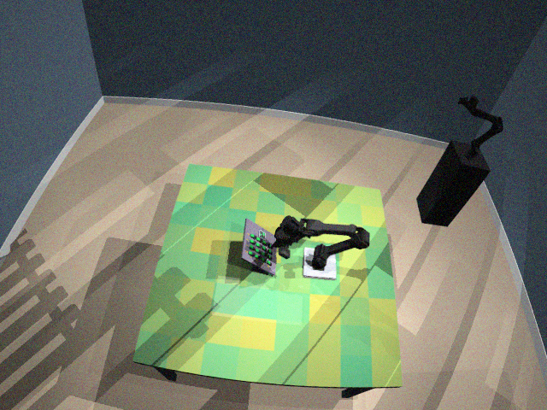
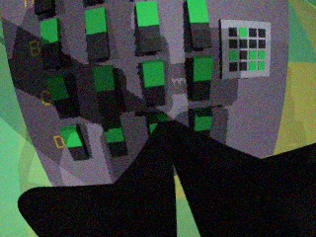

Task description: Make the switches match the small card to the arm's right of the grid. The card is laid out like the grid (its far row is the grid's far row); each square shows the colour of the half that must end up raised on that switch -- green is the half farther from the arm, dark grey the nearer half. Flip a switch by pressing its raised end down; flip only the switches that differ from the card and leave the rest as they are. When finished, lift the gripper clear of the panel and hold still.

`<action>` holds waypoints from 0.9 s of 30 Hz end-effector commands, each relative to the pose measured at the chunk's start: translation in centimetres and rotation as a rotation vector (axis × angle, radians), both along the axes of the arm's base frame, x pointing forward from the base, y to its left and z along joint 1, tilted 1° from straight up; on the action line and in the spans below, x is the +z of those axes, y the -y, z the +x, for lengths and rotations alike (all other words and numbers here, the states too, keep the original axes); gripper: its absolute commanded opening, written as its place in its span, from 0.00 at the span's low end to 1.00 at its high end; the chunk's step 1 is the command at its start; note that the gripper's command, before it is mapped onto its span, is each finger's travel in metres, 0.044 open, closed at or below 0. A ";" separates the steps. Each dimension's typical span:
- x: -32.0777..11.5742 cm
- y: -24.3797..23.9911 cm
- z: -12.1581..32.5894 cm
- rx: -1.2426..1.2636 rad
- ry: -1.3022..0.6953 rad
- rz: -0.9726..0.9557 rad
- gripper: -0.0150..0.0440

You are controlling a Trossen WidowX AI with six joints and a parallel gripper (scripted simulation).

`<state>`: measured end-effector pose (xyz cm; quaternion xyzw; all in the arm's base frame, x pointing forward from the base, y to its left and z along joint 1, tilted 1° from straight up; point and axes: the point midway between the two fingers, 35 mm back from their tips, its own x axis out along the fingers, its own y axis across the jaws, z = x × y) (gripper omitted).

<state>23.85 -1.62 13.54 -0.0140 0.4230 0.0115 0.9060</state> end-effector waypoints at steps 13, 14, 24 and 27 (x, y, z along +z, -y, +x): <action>0.4 -5.1 -2.3 0.004 -0.015 0.004 0.25; 0.3 -5.6 -2.5 0.004 -0.012 0.005 0.25; -2.5 -6.9 -0.7 0.005 -0.024 0.006 0.25; -2.5 -6.9 -0.7 0.005 -0.024 0.006 0.25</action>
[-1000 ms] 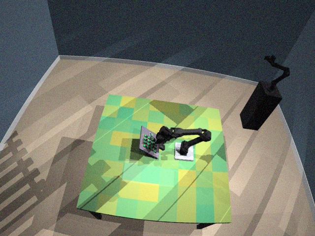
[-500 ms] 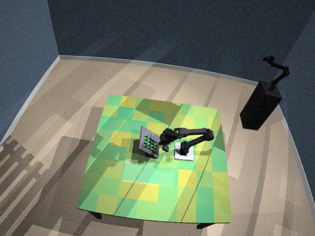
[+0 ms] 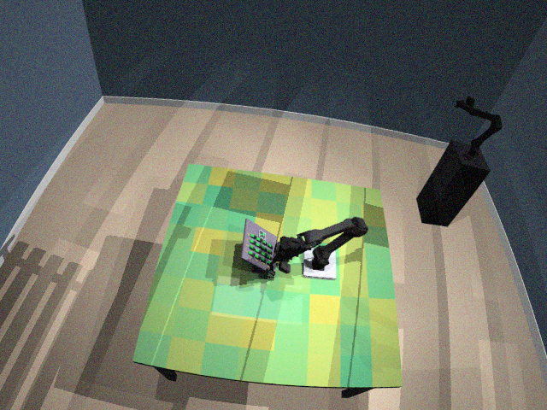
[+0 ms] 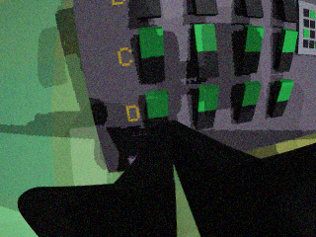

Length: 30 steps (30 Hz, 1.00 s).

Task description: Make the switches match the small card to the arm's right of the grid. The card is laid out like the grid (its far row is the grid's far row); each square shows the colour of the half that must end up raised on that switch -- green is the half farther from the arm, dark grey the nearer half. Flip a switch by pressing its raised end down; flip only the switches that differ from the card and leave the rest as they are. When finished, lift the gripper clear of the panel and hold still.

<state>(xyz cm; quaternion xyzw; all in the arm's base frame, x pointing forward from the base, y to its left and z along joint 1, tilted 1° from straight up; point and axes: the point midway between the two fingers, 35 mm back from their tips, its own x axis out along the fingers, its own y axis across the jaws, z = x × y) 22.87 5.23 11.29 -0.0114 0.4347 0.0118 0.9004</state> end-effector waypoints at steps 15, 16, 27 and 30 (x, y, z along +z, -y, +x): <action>-1.8 -0.1 1.6 0.007 0.003 0.001 0.25; -1.9 -0.1 1.7 0.007 0.003 0.001 0.25; -2.1 -0.1 1.8 0.007 0.004 0.001 0.25; -2.1 -0.1 1.8 0.007 0.004 0.001 0.25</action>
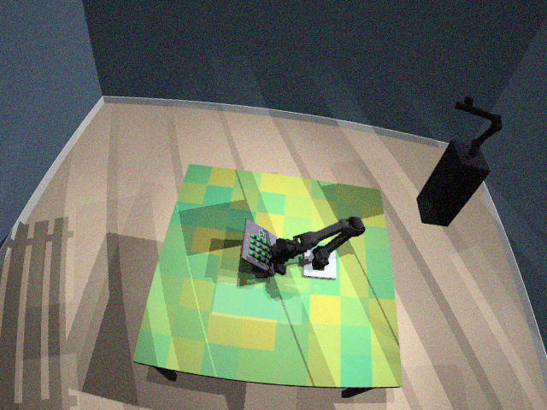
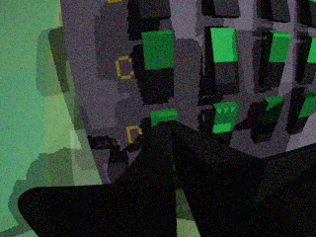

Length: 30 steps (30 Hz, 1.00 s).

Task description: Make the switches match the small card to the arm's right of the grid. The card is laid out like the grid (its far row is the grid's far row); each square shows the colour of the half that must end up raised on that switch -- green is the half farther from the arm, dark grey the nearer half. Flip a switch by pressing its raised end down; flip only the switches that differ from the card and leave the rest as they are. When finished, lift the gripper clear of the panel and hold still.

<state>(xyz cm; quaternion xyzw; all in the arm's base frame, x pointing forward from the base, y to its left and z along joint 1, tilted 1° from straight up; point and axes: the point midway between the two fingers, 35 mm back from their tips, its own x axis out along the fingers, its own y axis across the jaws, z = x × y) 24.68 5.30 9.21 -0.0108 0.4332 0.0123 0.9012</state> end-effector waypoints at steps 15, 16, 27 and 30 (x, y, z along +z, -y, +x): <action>-0.1 -0.1 0.1 0.006 0.000 0.000 0.25; -0.1 -0.1 0.1 0.006 0.000 0.000 0.25; -0.2 -0.1 0.2 0.006 0.000 0.000 0.25; -0.3 -0.1 0.2 0.006 0.000 0.000 0.25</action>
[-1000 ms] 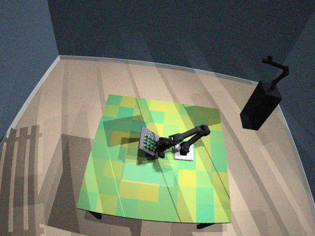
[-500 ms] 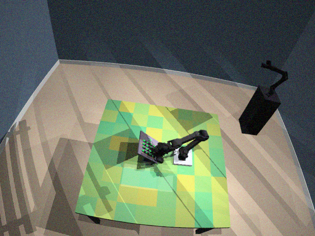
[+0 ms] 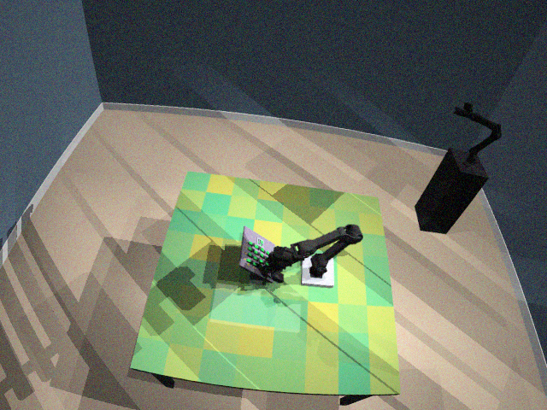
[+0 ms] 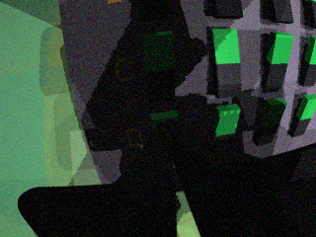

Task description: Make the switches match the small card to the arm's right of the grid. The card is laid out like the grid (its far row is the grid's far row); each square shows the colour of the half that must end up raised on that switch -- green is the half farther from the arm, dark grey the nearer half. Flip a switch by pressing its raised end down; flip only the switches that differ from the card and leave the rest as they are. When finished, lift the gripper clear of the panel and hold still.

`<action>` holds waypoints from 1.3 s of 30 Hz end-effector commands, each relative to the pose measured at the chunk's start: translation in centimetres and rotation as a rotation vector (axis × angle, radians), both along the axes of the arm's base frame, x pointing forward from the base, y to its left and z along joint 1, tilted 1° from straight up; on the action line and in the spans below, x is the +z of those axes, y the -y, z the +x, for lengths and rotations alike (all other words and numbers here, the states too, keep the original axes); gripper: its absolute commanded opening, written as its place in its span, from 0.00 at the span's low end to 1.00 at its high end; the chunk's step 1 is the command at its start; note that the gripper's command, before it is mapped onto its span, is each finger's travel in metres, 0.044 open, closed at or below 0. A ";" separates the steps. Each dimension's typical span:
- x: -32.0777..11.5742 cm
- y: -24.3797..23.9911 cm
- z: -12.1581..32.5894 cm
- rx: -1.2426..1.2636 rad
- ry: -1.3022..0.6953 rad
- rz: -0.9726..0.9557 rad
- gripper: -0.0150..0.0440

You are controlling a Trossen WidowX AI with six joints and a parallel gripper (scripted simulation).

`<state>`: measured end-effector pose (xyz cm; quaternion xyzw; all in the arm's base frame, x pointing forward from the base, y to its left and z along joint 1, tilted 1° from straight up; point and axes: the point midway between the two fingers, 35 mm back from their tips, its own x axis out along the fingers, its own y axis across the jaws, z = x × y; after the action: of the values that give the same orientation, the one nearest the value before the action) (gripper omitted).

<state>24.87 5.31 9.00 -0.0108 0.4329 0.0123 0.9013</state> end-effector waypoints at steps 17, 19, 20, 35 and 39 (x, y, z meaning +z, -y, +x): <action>-0.2 -0.1 0.2 0.006 0.000 0.000 0.25; -0.3 -0.1 0.2 0.006 0.000 0.000 0.25; -0.3 -0.1 0.2 0.006 0.000 0.000 0.25; 4.6 0.9 -4.0 0.006 0.018 0.000 0.25; 4.6 3.1 -3.9 0.006 0.021 -0.003 0.25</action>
<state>21.06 3.36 13.65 -0.0118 0.4238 0.0145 0.9056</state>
